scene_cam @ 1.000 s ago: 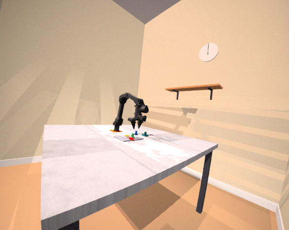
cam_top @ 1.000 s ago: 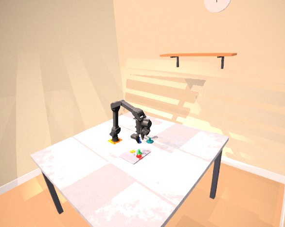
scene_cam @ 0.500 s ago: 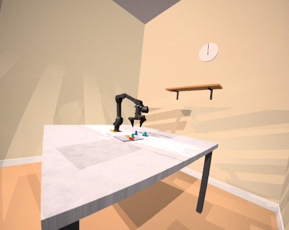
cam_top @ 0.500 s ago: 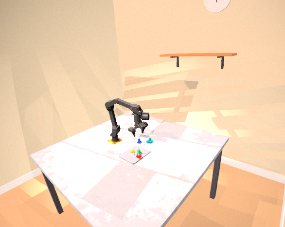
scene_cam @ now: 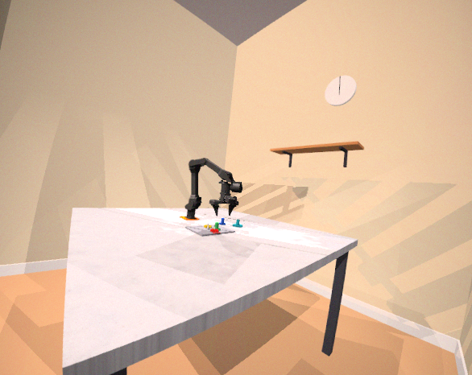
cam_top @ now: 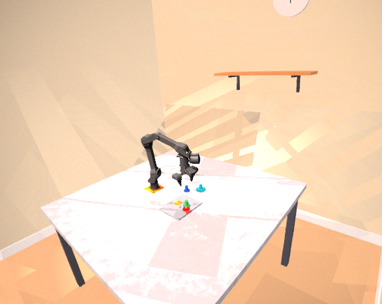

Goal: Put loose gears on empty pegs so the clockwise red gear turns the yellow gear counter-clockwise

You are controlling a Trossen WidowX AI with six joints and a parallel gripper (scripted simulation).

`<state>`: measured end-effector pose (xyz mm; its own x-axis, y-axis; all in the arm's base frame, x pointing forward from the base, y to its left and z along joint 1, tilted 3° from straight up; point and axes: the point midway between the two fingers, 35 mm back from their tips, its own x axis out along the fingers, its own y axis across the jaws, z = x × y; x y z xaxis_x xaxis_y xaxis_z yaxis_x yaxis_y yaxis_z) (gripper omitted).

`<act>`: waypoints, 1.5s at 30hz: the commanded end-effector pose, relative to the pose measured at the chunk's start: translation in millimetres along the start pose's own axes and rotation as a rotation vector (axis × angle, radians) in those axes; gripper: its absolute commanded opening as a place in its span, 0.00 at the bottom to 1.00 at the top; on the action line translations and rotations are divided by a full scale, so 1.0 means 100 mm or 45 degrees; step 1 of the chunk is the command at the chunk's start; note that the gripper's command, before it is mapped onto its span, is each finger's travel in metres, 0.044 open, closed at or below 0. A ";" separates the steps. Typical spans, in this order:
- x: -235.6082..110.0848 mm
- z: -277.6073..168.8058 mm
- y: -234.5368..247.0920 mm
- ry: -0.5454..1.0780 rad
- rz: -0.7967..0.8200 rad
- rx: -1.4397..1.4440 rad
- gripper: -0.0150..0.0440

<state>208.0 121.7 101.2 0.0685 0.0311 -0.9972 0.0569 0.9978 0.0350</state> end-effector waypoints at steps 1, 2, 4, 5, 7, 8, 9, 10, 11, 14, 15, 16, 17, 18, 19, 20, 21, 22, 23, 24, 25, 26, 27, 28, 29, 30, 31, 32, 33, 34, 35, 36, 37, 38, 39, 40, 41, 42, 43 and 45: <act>0.08 0.00 -0.01 0.002 -0.007 0.008 1.00; 0.09 0.00 -0.01 0.002 -0.007 0.008 1.00; 0.13 0.00 0.00 0.002 -0.007 0.008 1.00; 0.14 0.00 0.00 0.002 -0.007 0.008 1.00; 0.18 0.00 0.00 0.002 -0.007 0.008 1.00; 0.19 0.00 0.00 0.002 -0.007 0.008 1.00; 0.21 0.00 0.00 0.002 -0.007 0.008 1.00; 0.22 0.00 0.00 0.002 -0.007 0.008 1.00; 0.24 0.00 0.00 0.002 -0.007 0.008 1.00; 0.26 0.00 -0.01 0.002 -0.007 0.008 1.00; 0.26 0.00 -0.01 0.002 -0.007 0.008 1.00; 0.26 0.00 -0.01 0.002 -0.007 0.008 1.00; 0.26 0.00 -0.01 0.002 -0.007 0.008 1.00; 0.26 0.00 -0.01 0.002 -0.007 0.008 1.00; 0.26 0.00 -0.01 0.002 -0.007 0.008 1.00; 0.26 0.00 -0.01 0.002 -0.007 0.008 0.96; 0.26 0.00 -0.01 0.002 -0.007 0.008 0.91; 0.26 0.00 -0.01 0.002 -0.007 0.008 0.87; 0.26 0.00 -0.01 0.002 -0.007 0.008 0.82; 0.26 0.00 -0.01 0.002 -0.007 0.008 0.78; 0.26 0.00 -0.01 0.002 -0.007 0.008 0.73; 0.26 0.00 -0.01 0.002 -0.007 0.008 0.69; 0.26 0.00 -0.01 0.002 -0.007 0.008 0.64; 0.26 0.00 -0.01 0.002 -0.007 0.008 0.60; 0.26 0.00 -0.01 0.002 -0.007 0.008 0.56; 0.26 0.00 -0.01 0.002 -0.007 0.008 0.51; 0.26 0.00 -0.01 0.002 -0.007 0.008 0.47; 0.26 0.00 -0.01 0.002 -0.007 0.008 0.42; 0.26 0.00 -0.01 0.002 -0.007 0.008 0.38; 0.26 0.00 -0.01 0.002 -0.007 0.008 0.33; 0.26 0.00 -0.01 0.002 -0.007 0.008 0.32; 0.26 0.00 -0.01 0.002 -0.007 0.008 0.31; 0.26 0.00 -0.01 0.002 -0.007 0.008 0.30; 0.26 0.00 -0.01 0.002 -0.007 0.008 0.29; 0.26 0.00 -0.01 0.002 -0.007 0.008 0.28; 0.26 0.00 -0.01 0.002 -0.007 0.008 0.26; 0.26 0.00 -0.01 0.002 -0.007 0.008 0.25; 0.26 0.00 -0.01 0.002 -0.007 0.008 0.25; 0.26 0.00 0.00 0.002 -0.007 0.008 0.25; 0.23 0.00 0.00 0.002 -0.007 0.008 0.25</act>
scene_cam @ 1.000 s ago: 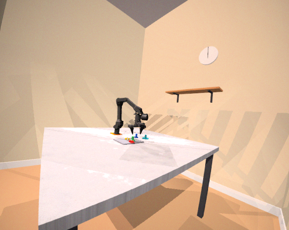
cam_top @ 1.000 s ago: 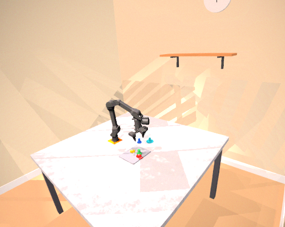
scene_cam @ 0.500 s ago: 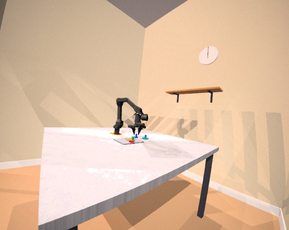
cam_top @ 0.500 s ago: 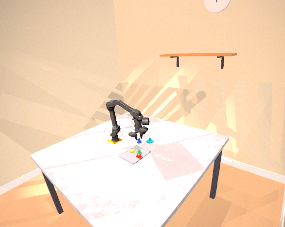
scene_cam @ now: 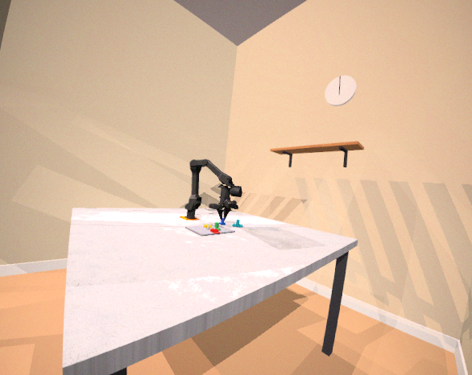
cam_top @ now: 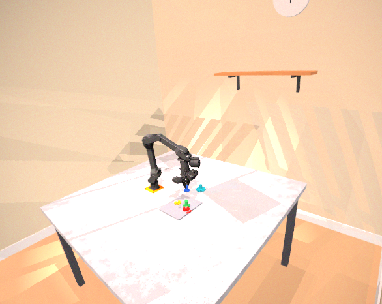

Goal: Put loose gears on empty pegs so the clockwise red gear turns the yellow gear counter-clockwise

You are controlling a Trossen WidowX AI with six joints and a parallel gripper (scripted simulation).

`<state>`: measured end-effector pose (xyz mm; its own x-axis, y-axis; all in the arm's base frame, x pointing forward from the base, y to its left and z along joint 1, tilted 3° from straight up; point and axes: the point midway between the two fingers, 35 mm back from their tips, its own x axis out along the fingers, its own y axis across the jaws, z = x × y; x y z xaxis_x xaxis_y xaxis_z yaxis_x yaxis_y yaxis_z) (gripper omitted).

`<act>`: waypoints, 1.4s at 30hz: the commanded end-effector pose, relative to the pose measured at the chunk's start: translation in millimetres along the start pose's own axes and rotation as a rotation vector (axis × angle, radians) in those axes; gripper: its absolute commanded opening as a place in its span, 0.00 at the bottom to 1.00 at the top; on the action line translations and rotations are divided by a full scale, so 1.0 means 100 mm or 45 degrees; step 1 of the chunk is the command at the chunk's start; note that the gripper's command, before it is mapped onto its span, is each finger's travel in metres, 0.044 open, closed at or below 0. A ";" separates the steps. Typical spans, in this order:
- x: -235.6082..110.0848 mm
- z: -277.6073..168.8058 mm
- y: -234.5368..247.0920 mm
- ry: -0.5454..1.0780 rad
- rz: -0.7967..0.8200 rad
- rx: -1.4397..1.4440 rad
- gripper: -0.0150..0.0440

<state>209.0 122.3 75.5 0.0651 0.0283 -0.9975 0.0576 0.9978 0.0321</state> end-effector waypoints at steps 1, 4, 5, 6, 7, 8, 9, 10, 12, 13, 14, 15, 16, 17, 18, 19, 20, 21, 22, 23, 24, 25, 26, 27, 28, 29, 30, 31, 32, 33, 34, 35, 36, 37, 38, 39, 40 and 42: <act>-0.04 0.01 0.00 -0.003 -0.003 0.008 0.25; -0.10 0.03 0.01 -0.003 -0.003 0.008 0.25; -0.12 0.03 0.01 -0.003 -0.003 0.008 0.25; -0.14 0.03 0.02 -0.003 -0.003 0.008 0.25; -0.16 0.04 0.02 -0.003 -0.003 0.008 0.25; -0.18 0.04 0.02 -0.003 -0.003 0.008 0.25; -0.20 0.04 0.02 -0.003 -0.003 0.008 0.25; -0.22 0.05 0.02 -0.003 -0.003 0.008 0.25; -0.26 0.05 0.03 -0.003 -0.003 0.008 0.25; -0.28 0.05 0.03 -0.003 -0.003 0.008 0.25; -0.30 0.06 0.03 -0.003 -0.003 0.008 0.25; -0.32 0.06 0.03 -0.003 -0.003 0.008 0.25; -0.34 0.06 0.03 -0.003 -0.003 0.008 0.25; -0.36 0.06 0.03 -0.003 -0.003 0.008 0.25; -0.38 0.06 0.04 -0.003 -0.003 0.008 0.25; -0.40 0.07 0.04 -0.003 -0.003 0.008 0.25; -0.42 0.07 0.04 -0.003 -0.003 0.008 0.25; -0.45 0.07 0.04 -0.003 -0.003 0.008 0.25; -0.47 0.07 0.04 -0.003 -0.003 0.008 0.25; -0.49 0.07 0.04 -0.003 -0.003 0.008 0.25; -0.51 0.07 0.04 -0.004 -0.003 0.008 0.25; -0.53 0.07 0.04 -0.004 -0.003 0.008 0.25; -0.55 0.07 0.04 -0.004 -0.003 0.008 0.25; -0.57 0.07 0.04 -0.004 -0.003 0.008 0.25; -0.59 0.08 0.04 -0.004 -0.003 0.008 0.25; -0.61 0.08 0.04 -0.004 -0.003 0.008 0.25; -0.63 0.08 0.04 -0.004 -0.003 0.008 0.25; -0.65 0.08 0.04 -0.004 -0.003 0.008 0.25; -0.67 0.08 0.04 -0.004 -0.003 0.008 0.25; -0.69 0.07 0.04 -0.004 -0.003 0.008 0.25; -0.71 0.07 0.04 -0.004 -0.003 0.008 0.25; -0.73 0.07 0.04 -0.004 -0.003 0.008 0.25; -0.75 0.07 0.04 -0.004 -0.003 0.008 0.25; -0.77 0.07 0.04 -0.004 -0.003 0.008 0.25; -0.79 0.07 0.04 -0.004 -0.003 0.008 0.25; -0.82 0.07 0.04 -0.004 -0.003 0.008 0.25; -0.84 0.07 0.04 -0.003 -0.003 0.008 0.25; -0.88 0.07 0.03 -0.003 -0.003 0.008 0.25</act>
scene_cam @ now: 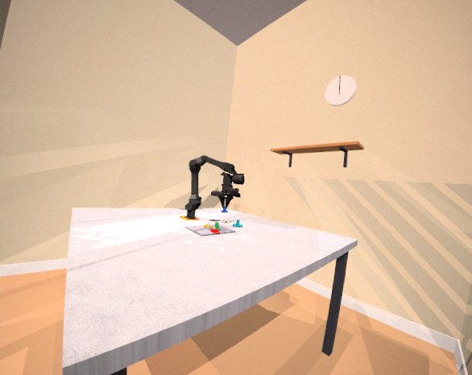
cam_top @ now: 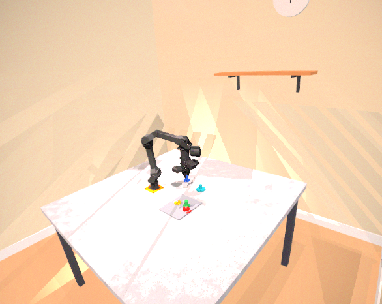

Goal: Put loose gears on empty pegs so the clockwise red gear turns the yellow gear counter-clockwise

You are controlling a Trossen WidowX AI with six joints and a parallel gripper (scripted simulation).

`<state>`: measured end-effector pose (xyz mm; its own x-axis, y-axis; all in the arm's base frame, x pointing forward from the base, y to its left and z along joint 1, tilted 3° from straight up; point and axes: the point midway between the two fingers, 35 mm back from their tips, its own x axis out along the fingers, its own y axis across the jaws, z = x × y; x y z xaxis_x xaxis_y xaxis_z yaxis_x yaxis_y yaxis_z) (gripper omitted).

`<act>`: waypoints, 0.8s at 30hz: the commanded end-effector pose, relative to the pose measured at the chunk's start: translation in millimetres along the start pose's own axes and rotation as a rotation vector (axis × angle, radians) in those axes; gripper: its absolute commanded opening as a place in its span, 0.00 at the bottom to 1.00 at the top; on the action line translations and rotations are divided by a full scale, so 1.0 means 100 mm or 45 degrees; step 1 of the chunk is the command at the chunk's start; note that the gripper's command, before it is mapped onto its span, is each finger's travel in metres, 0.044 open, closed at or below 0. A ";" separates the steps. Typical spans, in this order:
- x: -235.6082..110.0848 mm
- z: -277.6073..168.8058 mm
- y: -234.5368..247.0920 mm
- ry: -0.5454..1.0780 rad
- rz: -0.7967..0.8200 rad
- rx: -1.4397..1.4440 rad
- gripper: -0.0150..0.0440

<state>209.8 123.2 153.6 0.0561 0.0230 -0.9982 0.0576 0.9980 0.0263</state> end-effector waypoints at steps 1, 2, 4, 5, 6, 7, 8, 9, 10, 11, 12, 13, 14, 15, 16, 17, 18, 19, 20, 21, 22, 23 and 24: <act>-0.12 0.01 0.00 -0.014 0.005 0.008 0.25; -0.14 0.00 0.00 -0.014 0.005 0.008 0.25; -0.18 0.00 -0.01 -0.014 0.005 0.008 0.25; -0.20 0.00 -0.01 -0.014 0.005 0.008 0.25; -0.22 -0.01 -0.01 -0.014 0.005 0.008 0.25; -0.24 -0.01 -0.01 -0.014 0.005 0.008 0.25; -0.26 -0.01 -0.01 -0.014 0.005 0.008 0.25; -0.28 -0.01 -0.02 -0.014 0.005 0.008 0.25; -0.30 -0.02 -0.02 -0.014 0.005 0.008 0.25; -0.32 -0.02 -0.02 -0.014 0.005 0.008 0.25; -0.34 -0.02 -0.02 -0.014 0.004 0.008 0.25; -0.37 -0.03 -0.03 -0.014 0.004 0.008 0.25; -0.39 -0.03 -0.03 -0.014 0.004 0.008 0.25; -0.41 -0.04 -0.03 -0.014 0.004 0.008 0.25; -0.43 -0.04 -0.03 -0.014 0.004 0.008 0.25; -0.45 -0.04 -0.04 -0.014 0.004 0.008 0.25; -0.47 -0.05 -0.04 -0.014 0.004 0.008 0.25; -0.49 -0.05 -0.04 -0.014 0.004 0.008 0.25; -0.51 -0.06 -0.05 -0.014 0.004 0.008 0.25; -0.53 -0.06 -0.05 -0.014 0.004 0.008 0.25; -0.55 -0.07 -0.05 -0.013 0.004 0.008 0.25; -0.57 -0.07 -0.06 -0.013 0.004 0.008 0.25; -0.59 -0.08 -0.06 -0.013 0.004 0.008 0.25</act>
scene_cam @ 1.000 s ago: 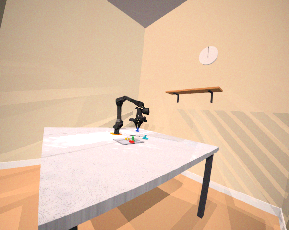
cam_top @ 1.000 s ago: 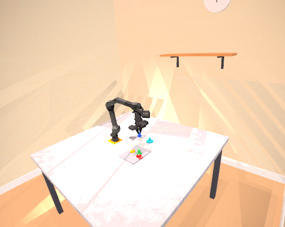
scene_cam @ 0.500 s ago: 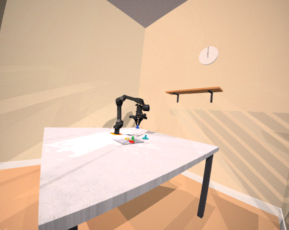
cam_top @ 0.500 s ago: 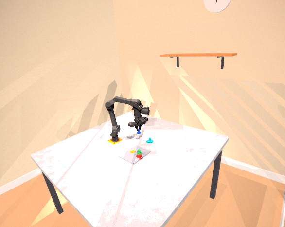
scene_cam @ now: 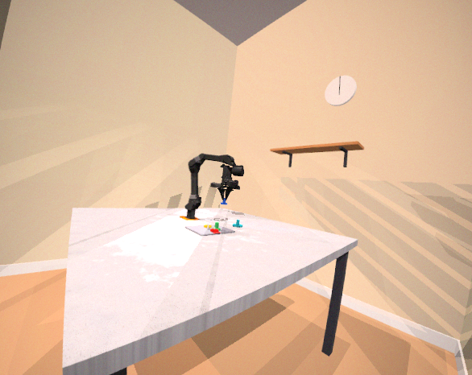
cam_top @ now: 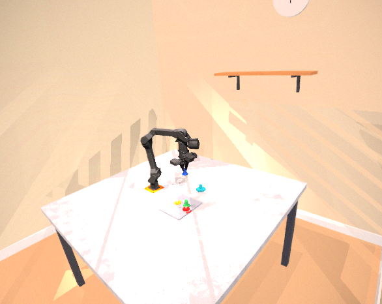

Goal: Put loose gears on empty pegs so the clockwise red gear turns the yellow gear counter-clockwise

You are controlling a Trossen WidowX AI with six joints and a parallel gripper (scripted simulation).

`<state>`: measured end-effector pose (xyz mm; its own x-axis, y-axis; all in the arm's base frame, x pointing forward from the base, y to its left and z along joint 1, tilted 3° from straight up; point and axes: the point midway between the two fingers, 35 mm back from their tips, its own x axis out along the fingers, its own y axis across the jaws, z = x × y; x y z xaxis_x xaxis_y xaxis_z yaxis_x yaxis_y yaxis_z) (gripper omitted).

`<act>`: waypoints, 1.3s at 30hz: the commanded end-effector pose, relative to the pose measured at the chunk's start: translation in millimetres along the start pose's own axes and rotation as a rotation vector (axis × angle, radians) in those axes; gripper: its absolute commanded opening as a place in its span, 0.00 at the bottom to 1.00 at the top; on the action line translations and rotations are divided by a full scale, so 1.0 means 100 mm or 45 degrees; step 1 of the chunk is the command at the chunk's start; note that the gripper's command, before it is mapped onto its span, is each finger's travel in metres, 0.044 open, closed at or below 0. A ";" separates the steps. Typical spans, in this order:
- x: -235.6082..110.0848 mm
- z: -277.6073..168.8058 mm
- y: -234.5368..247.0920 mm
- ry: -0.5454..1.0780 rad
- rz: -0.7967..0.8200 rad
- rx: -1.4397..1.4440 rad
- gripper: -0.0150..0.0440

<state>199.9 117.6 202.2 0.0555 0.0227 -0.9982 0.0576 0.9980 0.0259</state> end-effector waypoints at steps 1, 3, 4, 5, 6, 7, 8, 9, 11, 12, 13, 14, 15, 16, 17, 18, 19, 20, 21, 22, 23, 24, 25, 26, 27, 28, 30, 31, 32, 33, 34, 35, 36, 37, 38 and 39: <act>-0.12 -0.01 -0.02 -0.014 0.004 0.008 0.25; -0.15 -0.02 -0.02 -0.014 0.004 0.008 0.25; -0.16 -0.03 -0.02 -0.014 0.004 0.008 0.25; -0.17 -0.03 -0.03 -0.014 0.004 0.008 0.25; -0.16 -0.03 -0.03 -0.014 0.004 0.009 0.25; -0.16 -0.02 -0.03 -0.013 0.005 0.010 0.25; -0.16 -0.02 -0.03 -0.012 0.005 0.012 0.25; -0.15 -0.01 -0.03 -0.011 0.006 0.016 0.25; -0.14 0.02 -0.04 -0.009 0.008 0.025 0.25; -0.13 0.03 -0.05 -0.007 0.009 0.030 0.25; -0.12 0.05 -0.06 -0.005 0.011 0.036 0.25; -0.11 0.06 -0.07 -0.005 0.011 0.035 0.25; -0.10 0.08 -0.07 -0.006 0.010 0.035 0.25; -0.09 0.10 -0.08 -0.006 0.010 0.035 0.25; -0.08 0.12 -0.09 -0.006 0.010 0.034 0.25; -0.07 0.14 -0.10 -0.007 0.010 0.034 0.25; -0.06 0.16 -0.11 -0.007 0.010 0.033 0.25; -0.05 0.18 -0.12 -0.007 0.009 0.033 0.25; -0.04 0.20 -0.13 -0.008 0.009 0.033 0.25; -0.03 0.22 -0.14 -0.008 0.009 0.032 0.25; -0.02 0.23 -0.15 -0.008 0.009 0.032 0.25; -0.01 0.25 -0.16 -0.009 0.008 0.031 0.25; 0.00 0.27 -0.17 -0.009 0.008 0.031 0.25; 0.01 0.29 -0.18 -0.009 0.008 0.031 0.25; 0.02 0.31 -0.19 -0.010 0.008 0.030 0.25; 0.03 0.33 -0.20 -0.010 0.007 0.030 0.25; 0.05 0.36 -0.23 -0.009 0.008 0.031 0.25; 0.06 0.37 -0.24 -0.008 0.008 0.032 0.25; 0.07 0.39 -0.25 -0.007 0.008 0.033 0.25; 0.07 0.40 -0.27 -0.006 0.008 0.034 0.25; 0.08 0.42 -0.28 -0.005 0.009 0.035 0.25; 0.09 0.43 -0.29 -0.003 0.009 0.036 0.25; 0.10 0.44 -0.30 -0.002 0.009 0.037 0.25; 0.11 0.46 -0.32 -0.001 0.010 0.038 0.25; 0.12 0.47 -0.33 -0.002 0.010 0.037 0.25; 0.13 0.49 -0.34 -0.002 0.009 0.037 0.25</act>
<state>242.2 84.5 195.0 0.0624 0.0269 -0.9977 0.0912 0.9953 0.0326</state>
